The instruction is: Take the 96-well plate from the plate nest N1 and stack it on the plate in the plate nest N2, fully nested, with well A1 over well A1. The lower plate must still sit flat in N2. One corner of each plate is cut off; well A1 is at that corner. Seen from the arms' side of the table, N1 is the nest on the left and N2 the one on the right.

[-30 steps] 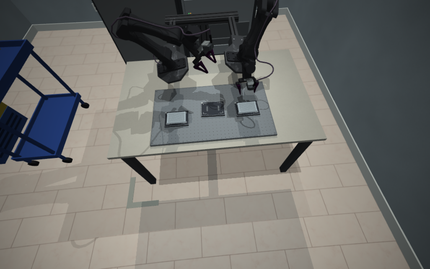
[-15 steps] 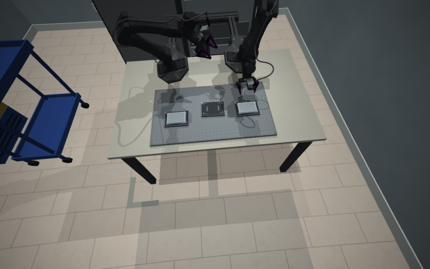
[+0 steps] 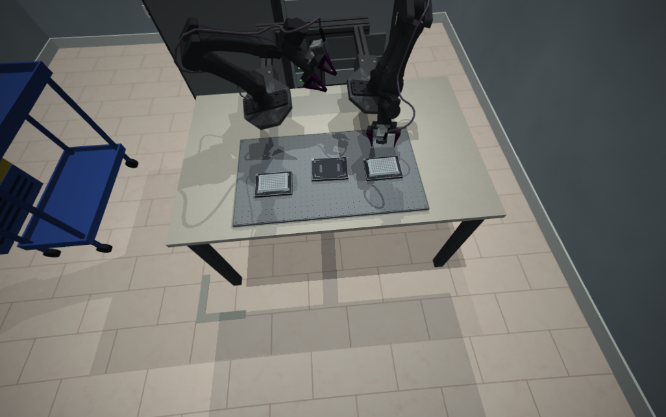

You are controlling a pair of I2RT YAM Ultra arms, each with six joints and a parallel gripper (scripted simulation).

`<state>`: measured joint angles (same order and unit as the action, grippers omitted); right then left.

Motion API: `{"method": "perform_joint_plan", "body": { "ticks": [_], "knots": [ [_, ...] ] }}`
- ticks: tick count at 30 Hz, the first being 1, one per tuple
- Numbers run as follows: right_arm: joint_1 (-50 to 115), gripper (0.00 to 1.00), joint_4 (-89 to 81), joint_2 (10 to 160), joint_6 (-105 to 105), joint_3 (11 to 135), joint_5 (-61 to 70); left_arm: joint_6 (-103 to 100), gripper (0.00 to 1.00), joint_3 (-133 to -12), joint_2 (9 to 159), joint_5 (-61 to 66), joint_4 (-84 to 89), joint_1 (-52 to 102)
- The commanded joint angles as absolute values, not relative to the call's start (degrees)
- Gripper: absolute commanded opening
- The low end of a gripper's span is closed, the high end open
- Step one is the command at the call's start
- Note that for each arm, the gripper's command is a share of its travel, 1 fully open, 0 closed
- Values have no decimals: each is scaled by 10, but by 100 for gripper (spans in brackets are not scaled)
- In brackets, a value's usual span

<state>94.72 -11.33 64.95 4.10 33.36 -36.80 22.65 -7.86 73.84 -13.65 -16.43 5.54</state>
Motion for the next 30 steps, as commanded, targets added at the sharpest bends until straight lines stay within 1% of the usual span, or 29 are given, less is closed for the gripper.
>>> {"method": "perform_joint_plan", "body": {
  "ticks": [1,4,14,19,21,30],
  "knots": [
    [949,100,-110,641,42,333,-369,352,100,-116,755,-98,-121,37],
    [949,100,-110,641,42,333,-369,374,100,-125,760,-93,-110,33],
    [949,100,-110,641,42,333,-369,610,100,-236,834,-82,16,10],
    [949,100,-110,641,42,333,-369,710,100,-291,874,-94,72,17],
    [949,100,-110,641,42,333,-369,710,100,-291,874,-94,72,17],
    [949,100,-110,641,42,333,-369,889,100,-400,961,-146,167,41]
  ]
}}
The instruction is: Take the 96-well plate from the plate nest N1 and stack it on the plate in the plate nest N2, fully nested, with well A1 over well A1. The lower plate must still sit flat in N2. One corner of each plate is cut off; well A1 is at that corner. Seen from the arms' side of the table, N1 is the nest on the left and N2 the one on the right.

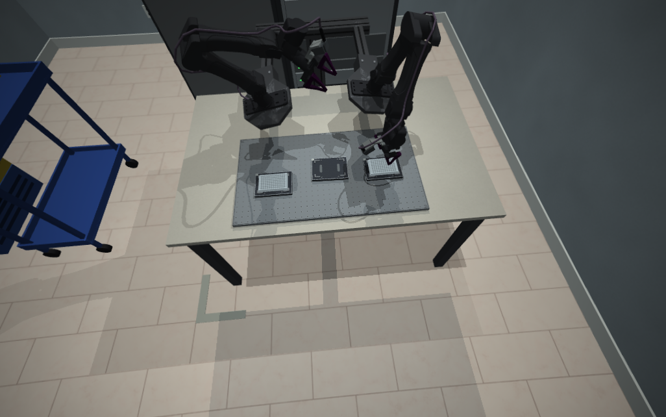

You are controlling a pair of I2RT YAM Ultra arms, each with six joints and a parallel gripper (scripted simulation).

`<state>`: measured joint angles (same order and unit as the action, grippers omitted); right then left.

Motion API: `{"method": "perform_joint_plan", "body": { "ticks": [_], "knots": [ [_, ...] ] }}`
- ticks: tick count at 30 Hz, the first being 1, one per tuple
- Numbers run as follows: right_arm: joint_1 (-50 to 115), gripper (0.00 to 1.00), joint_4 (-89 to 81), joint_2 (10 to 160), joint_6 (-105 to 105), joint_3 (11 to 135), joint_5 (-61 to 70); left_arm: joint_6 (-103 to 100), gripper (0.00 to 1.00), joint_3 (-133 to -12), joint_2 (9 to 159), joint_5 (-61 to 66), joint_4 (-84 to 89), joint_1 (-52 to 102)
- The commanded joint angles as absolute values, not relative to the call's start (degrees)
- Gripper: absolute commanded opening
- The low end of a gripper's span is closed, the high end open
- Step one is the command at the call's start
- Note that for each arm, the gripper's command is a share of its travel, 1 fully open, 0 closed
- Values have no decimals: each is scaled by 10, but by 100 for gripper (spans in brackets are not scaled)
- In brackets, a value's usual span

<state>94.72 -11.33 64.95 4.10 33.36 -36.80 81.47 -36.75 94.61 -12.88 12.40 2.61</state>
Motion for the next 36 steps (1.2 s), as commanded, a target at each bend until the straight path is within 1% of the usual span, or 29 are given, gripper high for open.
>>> {"method": "perform_joint_plan", "body": {
  "ticks": [1,6,15,36],
  "knots": [
    [949,100,-110,641,42,333,-369,898,100,-408,968,-149,173,43],
    [949,100,-110,641,42,333,-369,902,100,-433,989,-148,177,49],
    [949,100,-110,641,42,333,-369,900,100,-435,992,-147,176,49],
    [949,100,-110,641,42,333,-369,914,100,-424,1055,-140,100,32]
  ]
}}
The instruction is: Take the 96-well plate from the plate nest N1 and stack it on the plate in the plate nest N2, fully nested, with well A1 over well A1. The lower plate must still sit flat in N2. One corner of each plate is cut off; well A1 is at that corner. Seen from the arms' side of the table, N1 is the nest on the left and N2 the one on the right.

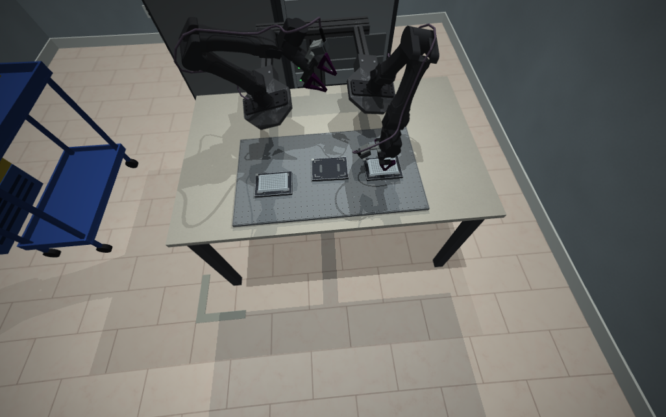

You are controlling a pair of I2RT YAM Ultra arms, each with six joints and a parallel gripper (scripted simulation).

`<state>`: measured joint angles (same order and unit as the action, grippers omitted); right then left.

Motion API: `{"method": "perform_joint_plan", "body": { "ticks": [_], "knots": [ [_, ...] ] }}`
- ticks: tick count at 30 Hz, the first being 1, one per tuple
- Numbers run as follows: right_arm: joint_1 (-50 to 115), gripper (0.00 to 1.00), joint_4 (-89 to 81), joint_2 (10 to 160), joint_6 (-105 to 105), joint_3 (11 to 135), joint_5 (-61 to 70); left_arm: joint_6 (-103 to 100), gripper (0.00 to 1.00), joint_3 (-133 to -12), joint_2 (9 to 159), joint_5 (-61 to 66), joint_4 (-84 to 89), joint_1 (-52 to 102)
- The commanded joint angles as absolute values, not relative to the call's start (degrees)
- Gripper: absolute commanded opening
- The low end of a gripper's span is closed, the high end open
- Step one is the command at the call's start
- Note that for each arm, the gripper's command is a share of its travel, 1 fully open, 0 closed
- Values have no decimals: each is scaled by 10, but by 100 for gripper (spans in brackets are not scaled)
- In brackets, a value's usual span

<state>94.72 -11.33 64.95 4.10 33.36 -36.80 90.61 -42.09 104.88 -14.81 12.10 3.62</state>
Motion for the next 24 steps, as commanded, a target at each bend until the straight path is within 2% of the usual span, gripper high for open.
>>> {"method": "perform_joint_plan", "body": {
  "ticks": [1,24],
  "knots": [
    [949,100,-110,641,42,333,-369,915,100,-424,1058,-140,97,31],
    [949,100,-110,641,42,333,-369,926,100,-433,1105,-137,45,22]
  ]
}}
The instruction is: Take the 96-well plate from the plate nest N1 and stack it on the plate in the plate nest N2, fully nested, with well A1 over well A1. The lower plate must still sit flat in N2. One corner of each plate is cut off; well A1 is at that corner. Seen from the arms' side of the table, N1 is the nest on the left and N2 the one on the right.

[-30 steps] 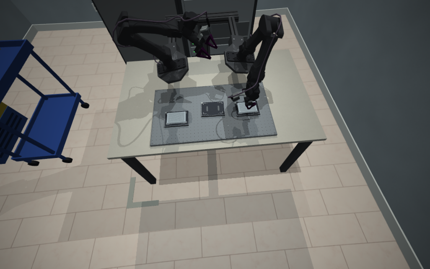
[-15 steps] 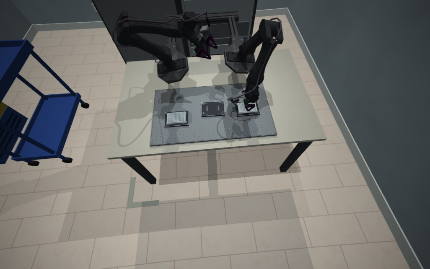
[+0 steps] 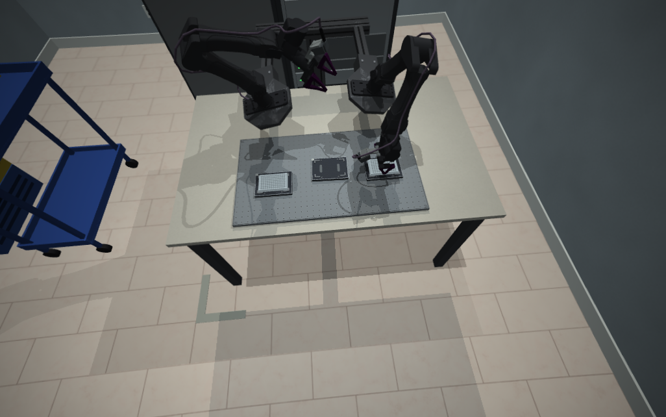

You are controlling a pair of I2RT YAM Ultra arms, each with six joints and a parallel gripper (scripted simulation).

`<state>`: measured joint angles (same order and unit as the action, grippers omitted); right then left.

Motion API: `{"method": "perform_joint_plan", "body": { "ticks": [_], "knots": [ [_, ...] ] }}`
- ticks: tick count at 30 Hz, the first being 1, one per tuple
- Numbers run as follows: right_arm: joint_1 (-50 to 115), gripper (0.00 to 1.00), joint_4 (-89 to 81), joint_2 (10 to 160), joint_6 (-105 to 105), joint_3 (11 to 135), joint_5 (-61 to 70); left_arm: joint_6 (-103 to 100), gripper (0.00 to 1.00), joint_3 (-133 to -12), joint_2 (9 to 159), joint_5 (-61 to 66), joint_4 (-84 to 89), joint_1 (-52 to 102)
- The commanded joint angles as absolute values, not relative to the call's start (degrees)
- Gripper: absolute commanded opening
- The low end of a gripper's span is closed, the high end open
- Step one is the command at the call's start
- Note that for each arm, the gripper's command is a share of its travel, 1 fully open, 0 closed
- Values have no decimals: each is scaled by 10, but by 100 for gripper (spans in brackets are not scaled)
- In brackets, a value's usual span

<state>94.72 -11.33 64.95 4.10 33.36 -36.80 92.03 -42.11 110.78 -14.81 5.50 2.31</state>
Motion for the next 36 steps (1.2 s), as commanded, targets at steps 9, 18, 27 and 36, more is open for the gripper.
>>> {"method": "perform_joint_plan", "body": {
  "ticks": [9,18,27,36],
  "knots": [
    [949,100,-110,641,42,333,-369,922,93,-427,1105,-141,52,23],
    [949,100,-110,641,42,333,-369,925,83,-424,1101,-136,50,20],
    [949,100,-110,641,42,333,-369,914,79,-413,1073,-143,79,30],
    [949,100,-110,641,42,333,-369,887,79,-424,1012,-155,135,45]
  ]
}}
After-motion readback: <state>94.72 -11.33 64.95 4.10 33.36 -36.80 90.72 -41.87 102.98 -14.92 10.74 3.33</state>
